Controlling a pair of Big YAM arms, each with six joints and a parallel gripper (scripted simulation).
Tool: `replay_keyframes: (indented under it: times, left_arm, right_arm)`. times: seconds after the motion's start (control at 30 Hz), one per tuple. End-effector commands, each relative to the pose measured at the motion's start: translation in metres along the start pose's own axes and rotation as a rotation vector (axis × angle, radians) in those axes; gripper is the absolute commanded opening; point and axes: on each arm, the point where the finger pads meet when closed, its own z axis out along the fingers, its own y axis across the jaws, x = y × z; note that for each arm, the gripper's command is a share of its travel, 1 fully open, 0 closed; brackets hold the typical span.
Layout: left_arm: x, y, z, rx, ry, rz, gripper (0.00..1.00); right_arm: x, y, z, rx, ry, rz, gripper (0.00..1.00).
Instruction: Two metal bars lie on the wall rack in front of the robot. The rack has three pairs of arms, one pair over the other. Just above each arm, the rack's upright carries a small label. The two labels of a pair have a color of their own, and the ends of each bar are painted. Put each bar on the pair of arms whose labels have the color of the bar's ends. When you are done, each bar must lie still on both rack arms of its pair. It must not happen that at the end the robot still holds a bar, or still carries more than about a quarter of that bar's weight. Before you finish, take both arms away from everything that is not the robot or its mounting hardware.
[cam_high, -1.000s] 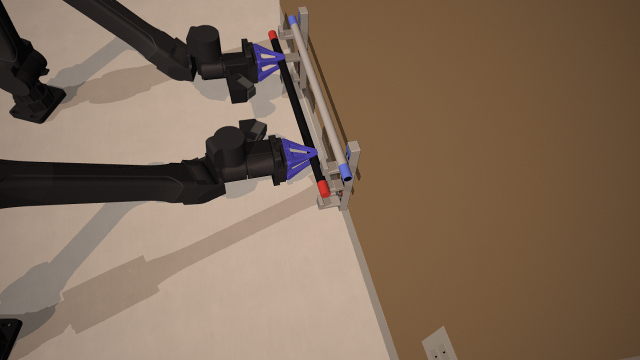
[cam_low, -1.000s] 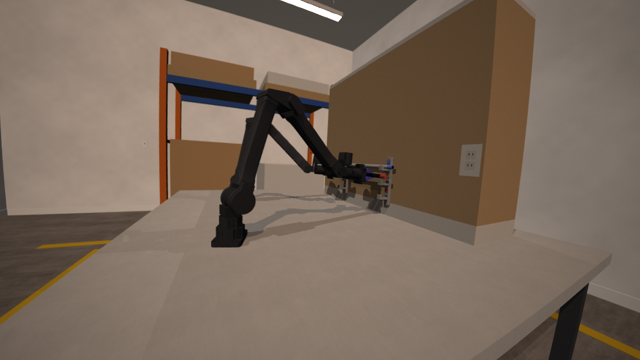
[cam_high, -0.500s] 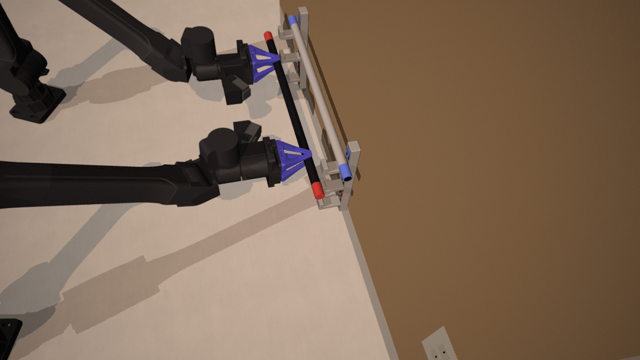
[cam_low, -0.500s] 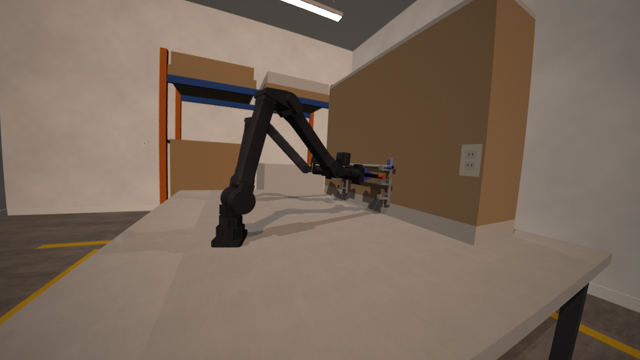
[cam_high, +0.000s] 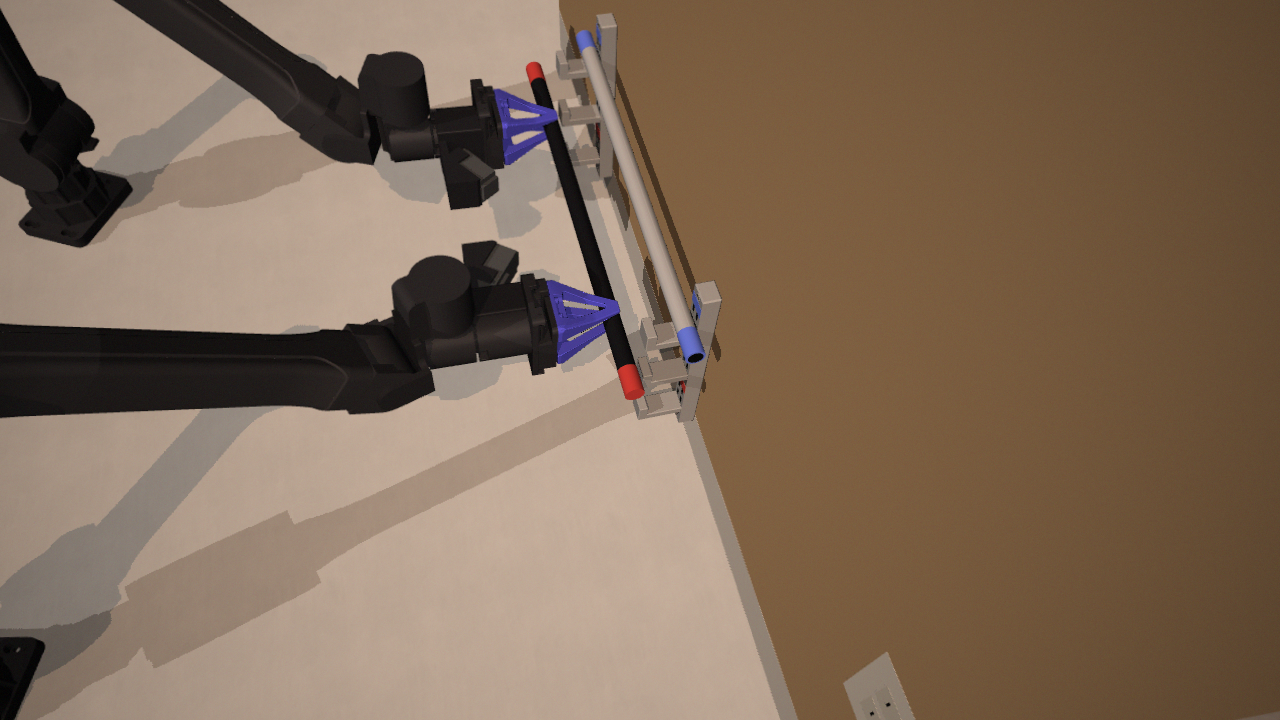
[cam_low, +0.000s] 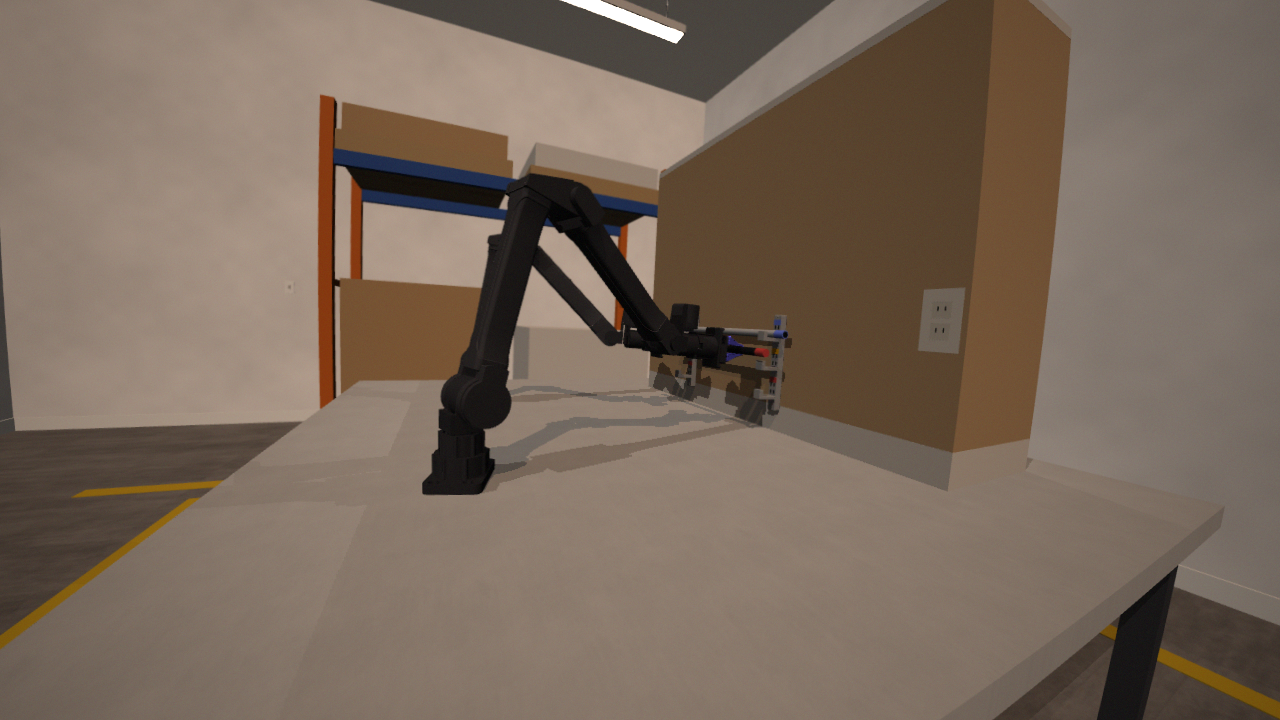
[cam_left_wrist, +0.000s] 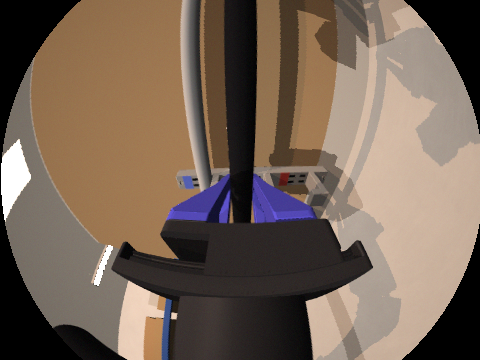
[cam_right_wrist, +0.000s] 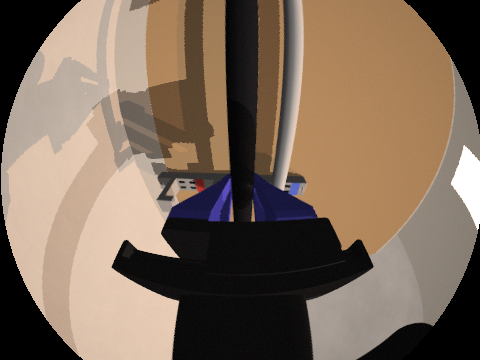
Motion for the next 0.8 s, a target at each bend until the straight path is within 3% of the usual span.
replay_keyframes:
  times: [0.0,0.77]
  left_arm:
    - [0.0011,0.0532,-0.0027,-0.101,0.006,-0.040,0.00]
    - [0.0024,0.0518,-0.0018,-0.101,0.006,-0.040,0.00]
  right_arm:
    - [0.0043,-0.0587,-0.0038,0.116,0.015,0.043,0.00]
    - [0.0030,-0.0562,-0.0053,0.116,0.015,0.043,0.00]
